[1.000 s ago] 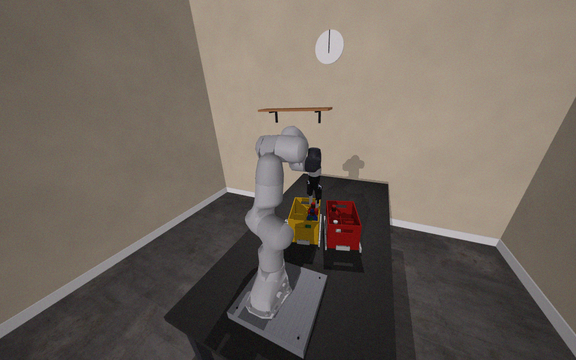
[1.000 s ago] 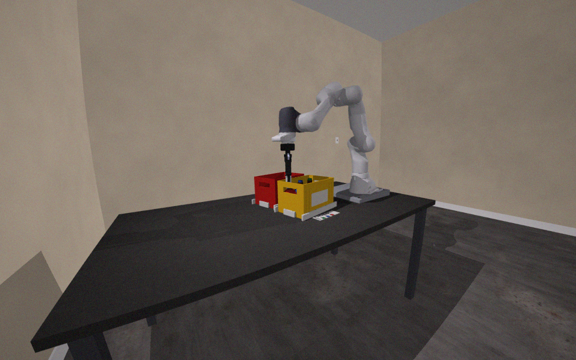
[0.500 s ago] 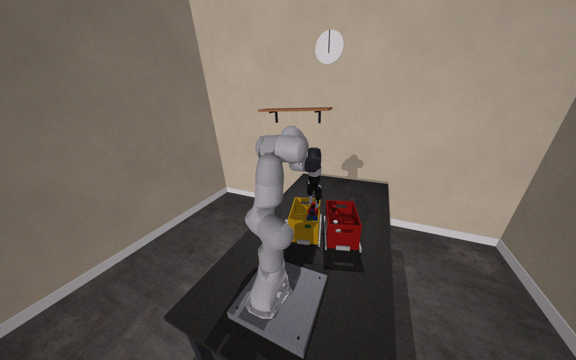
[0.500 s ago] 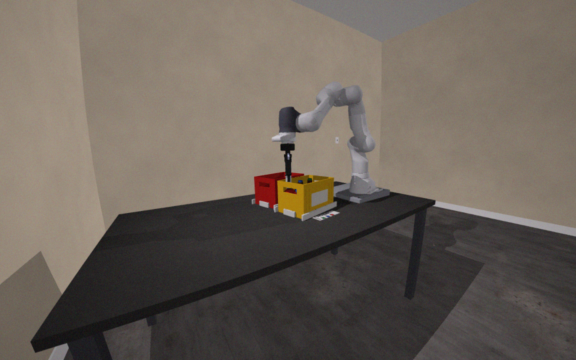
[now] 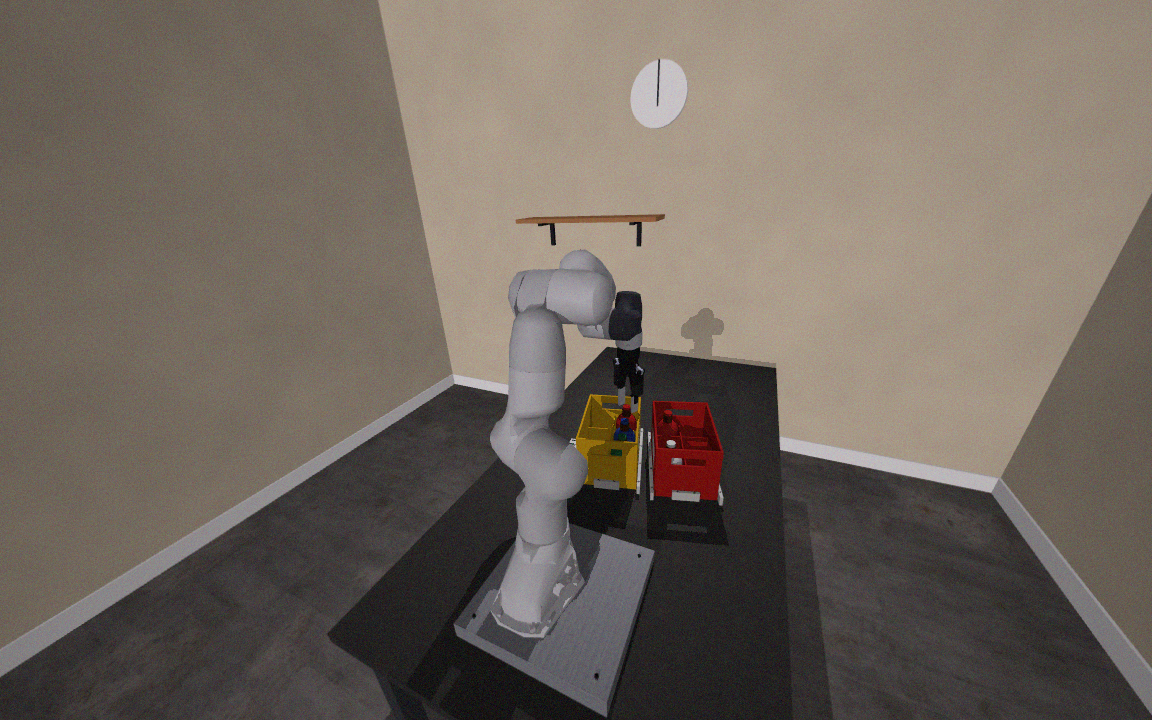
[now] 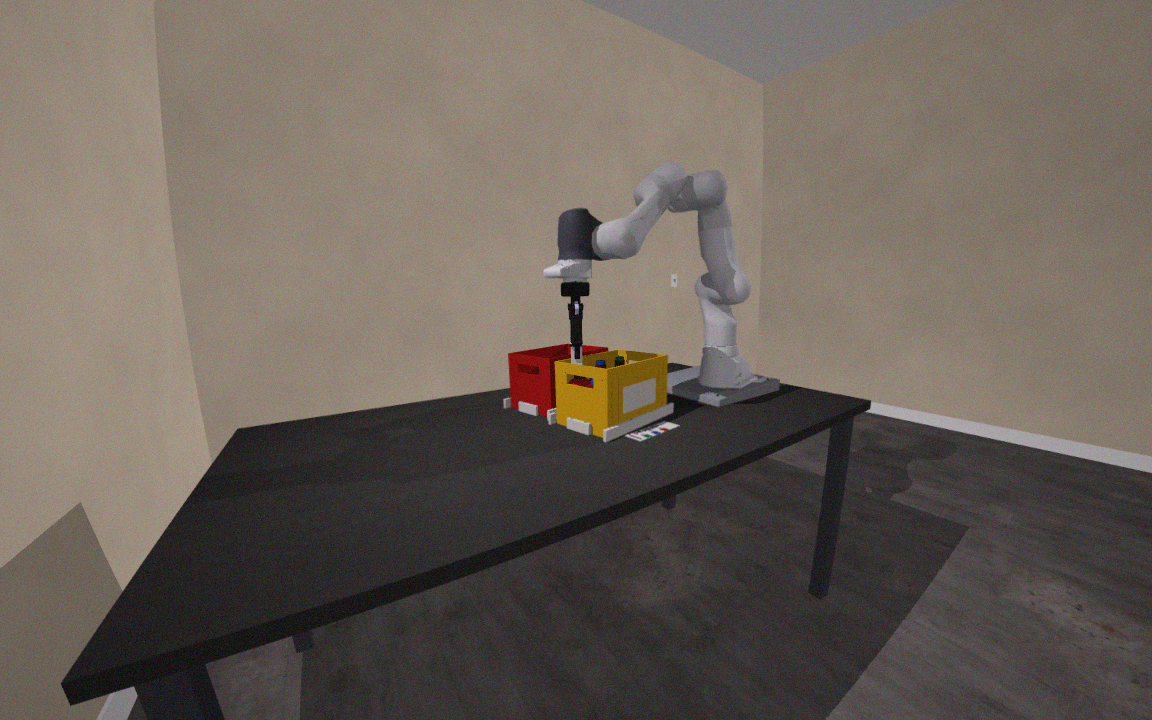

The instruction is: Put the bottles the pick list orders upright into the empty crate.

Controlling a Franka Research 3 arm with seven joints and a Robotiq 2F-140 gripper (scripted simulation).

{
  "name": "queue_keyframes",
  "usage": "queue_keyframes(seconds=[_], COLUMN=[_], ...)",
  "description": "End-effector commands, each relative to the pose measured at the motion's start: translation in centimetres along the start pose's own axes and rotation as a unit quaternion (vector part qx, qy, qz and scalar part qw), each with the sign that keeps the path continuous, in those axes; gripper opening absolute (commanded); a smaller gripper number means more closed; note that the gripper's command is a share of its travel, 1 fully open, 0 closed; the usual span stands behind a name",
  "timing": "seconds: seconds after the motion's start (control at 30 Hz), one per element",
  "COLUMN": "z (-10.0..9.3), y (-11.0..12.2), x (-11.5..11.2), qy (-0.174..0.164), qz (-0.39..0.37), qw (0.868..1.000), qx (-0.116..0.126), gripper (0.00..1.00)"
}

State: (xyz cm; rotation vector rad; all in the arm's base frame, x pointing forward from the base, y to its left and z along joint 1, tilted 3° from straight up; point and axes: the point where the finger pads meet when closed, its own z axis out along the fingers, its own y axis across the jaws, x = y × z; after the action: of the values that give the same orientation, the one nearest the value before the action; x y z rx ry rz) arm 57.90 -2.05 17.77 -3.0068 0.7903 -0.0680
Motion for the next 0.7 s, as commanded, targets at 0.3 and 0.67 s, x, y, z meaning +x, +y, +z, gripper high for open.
queue_keyframes(seconds=[0.3,0.67], z=[-3.5,-5.9], y=[-0.1,-0.1], x=[-0.1,-0.1], qy=[-0.001,-0.001], qz=[-0.001,-0.001], qw=[1.000,1.000], qx=[0.000,0.000], gripper=[0.38,0.38])
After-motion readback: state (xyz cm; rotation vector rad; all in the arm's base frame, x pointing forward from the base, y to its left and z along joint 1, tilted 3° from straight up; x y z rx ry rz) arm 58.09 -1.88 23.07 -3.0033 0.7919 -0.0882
